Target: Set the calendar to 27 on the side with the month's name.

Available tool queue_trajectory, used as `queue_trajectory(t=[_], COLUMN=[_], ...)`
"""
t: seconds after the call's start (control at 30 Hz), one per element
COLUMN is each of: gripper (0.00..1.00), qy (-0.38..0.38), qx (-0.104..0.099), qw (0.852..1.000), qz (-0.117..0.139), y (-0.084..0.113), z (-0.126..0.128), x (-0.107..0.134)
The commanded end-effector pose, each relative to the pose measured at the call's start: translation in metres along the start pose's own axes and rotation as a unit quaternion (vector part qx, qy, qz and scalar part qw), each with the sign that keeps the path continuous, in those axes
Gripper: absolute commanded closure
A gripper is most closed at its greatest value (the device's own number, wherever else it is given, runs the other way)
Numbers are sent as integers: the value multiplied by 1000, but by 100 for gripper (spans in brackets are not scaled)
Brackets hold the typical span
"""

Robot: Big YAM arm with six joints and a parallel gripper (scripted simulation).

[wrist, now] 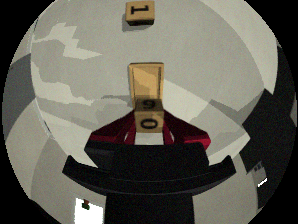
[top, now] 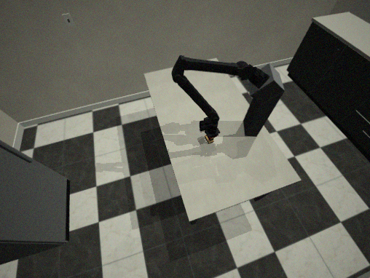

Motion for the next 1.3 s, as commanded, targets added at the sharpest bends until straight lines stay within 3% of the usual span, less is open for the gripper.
queue_trajectory(t=[0.0,0.07,0.13,0.37,0.5,0.63,0.9,1.03,1.17,1.27], gripper=[73,73,73,73,73,73,73,73,73,73], qy=[1,1,1,1,1,-6,-1,39,129,138], qx=[6,6,6,5,5,8,12,3,2,3], qw=[1000,1000,1000,1000,1000,1000,1000,999,992,990], qz=[5,5,5,4,4,-3,-2,4,5,5], y=[27,39,39,80,90,79,81,79,78,78], z=[-6,-6,-6,-7,-7,-6,-11,-1,-1,-1], x=[4,4,4,3,3,-2,-2,10,20,21])
Point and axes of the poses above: the point where the finger pads meet when closed, its own y axis back along the fingers, its own z axis across the jaws, x = y × z, the point moved 5 cm from there along y, back along the fingers, and after that the axes turned 5 degrees about -y, right-handed, at the moved point
